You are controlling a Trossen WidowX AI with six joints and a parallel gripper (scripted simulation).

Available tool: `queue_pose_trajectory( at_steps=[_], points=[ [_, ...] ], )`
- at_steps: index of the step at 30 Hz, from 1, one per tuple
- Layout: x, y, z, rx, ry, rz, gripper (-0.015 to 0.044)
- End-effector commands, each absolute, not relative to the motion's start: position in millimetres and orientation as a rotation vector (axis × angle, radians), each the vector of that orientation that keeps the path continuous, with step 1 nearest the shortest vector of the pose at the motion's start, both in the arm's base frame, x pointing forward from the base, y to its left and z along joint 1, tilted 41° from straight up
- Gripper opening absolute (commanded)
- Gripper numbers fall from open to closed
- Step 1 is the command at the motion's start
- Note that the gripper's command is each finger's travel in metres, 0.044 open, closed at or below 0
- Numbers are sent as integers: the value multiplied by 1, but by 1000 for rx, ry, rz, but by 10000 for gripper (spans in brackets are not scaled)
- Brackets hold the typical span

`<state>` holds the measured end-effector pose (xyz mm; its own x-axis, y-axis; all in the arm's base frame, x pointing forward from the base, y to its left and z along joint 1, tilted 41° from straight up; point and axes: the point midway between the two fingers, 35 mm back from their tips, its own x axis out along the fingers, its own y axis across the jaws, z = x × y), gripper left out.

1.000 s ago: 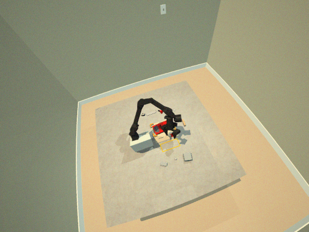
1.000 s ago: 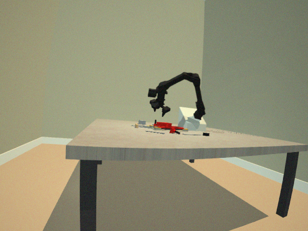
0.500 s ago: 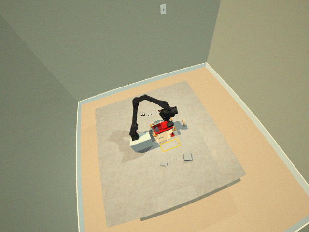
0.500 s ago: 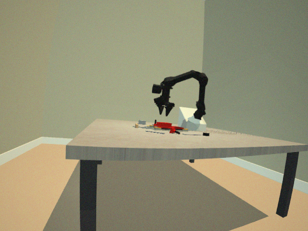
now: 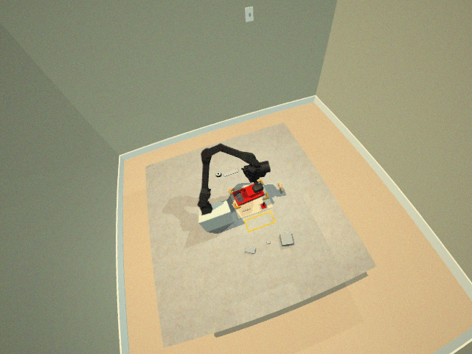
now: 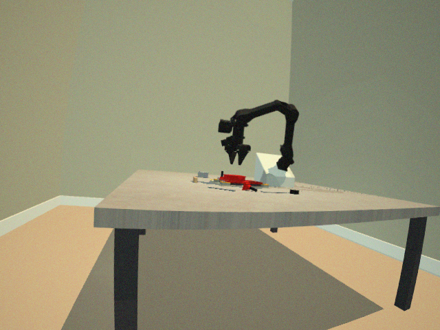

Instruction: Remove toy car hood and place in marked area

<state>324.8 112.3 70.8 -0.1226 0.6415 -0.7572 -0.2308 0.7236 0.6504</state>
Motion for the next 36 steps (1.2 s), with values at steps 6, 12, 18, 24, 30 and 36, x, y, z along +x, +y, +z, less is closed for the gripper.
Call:
queue_pose_trajectory(
  at_steps=[6,12,18,24,30,36],
  points=[
    [324,117,67,358,1523,772,440],
    [323,119,65,358,1523,772,440],
    [323,121,62,358,1523,772,440],
    [323,124,59,358,1523,772,440],
    [322,126,56,358,1523,772,440],
    [322,128,54,358,1523,772,440]
  ],
)
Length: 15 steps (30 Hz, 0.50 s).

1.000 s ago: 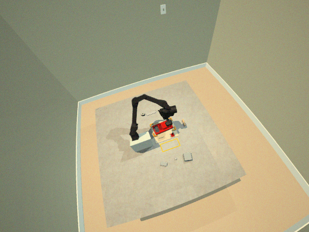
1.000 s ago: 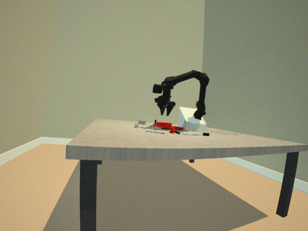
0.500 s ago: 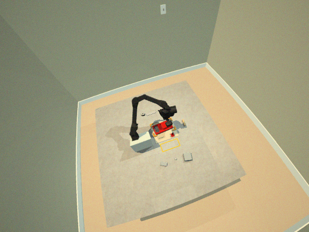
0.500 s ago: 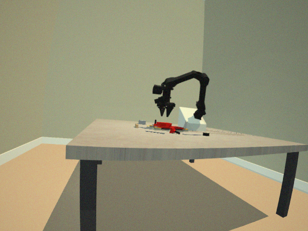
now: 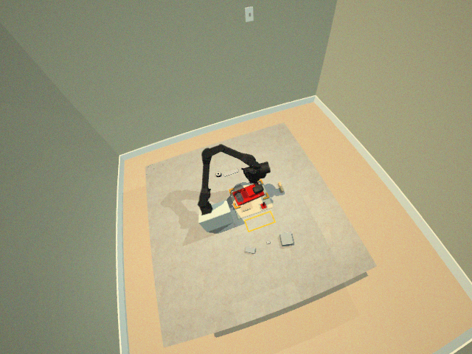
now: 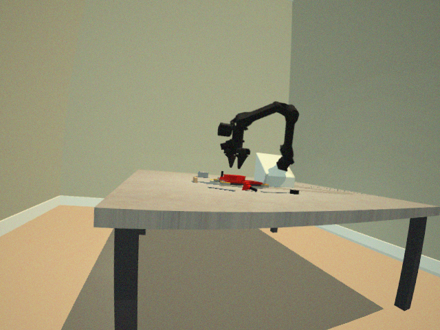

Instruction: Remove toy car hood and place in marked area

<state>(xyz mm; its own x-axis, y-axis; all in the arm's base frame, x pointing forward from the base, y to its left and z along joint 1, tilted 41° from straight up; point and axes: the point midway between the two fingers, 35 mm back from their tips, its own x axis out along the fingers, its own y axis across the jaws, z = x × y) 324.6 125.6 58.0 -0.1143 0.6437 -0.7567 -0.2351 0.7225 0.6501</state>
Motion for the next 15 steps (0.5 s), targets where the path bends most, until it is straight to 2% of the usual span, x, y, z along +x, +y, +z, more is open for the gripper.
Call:
queue_pose_trajectory(
  at_steps=[1,15],
  points=[
    [322,128,53,358,1523,772,440],
    [321,134,47,358,1523,773,440]
  ],
)
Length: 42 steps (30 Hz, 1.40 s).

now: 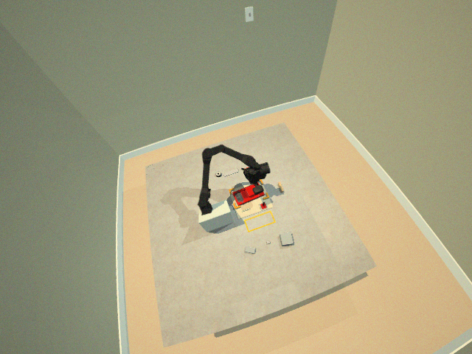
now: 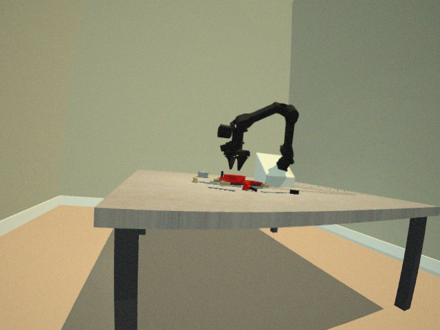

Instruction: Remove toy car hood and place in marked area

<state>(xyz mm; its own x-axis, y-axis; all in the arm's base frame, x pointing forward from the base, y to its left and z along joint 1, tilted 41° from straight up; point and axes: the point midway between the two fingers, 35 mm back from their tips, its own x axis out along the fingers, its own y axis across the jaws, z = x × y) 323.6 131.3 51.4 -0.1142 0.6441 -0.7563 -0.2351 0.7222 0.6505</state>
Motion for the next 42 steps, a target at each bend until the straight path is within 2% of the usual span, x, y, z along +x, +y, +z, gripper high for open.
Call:
queue_pose_trajectory(
  at_steps=[1,42],
  points=[
    [321,134,47,358,1523,773,440],
    [317,147,31,360,1522,774,440]
  ],
)
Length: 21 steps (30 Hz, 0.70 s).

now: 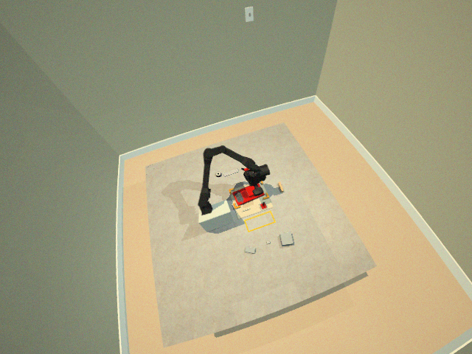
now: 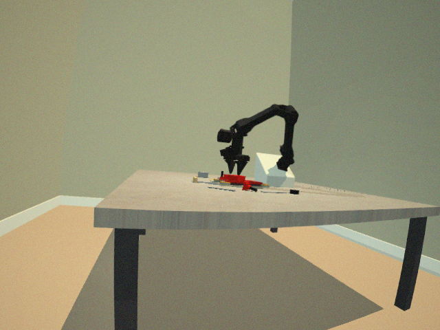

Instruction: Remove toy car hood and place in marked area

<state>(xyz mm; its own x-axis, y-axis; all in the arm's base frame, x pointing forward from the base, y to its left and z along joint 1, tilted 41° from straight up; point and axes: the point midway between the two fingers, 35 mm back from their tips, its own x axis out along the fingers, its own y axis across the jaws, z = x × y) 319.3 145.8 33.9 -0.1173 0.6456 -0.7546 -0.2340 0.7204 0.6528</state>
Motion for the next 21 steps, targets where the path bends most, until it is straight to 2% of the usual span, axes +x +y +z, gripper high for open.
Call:
queue_pose_trajectory(
  at_steps=[1,21],
  points=[
    [317,147,31,360,1522,774,440],
    [316,154,24,360,1522,775,440]
  ],
)
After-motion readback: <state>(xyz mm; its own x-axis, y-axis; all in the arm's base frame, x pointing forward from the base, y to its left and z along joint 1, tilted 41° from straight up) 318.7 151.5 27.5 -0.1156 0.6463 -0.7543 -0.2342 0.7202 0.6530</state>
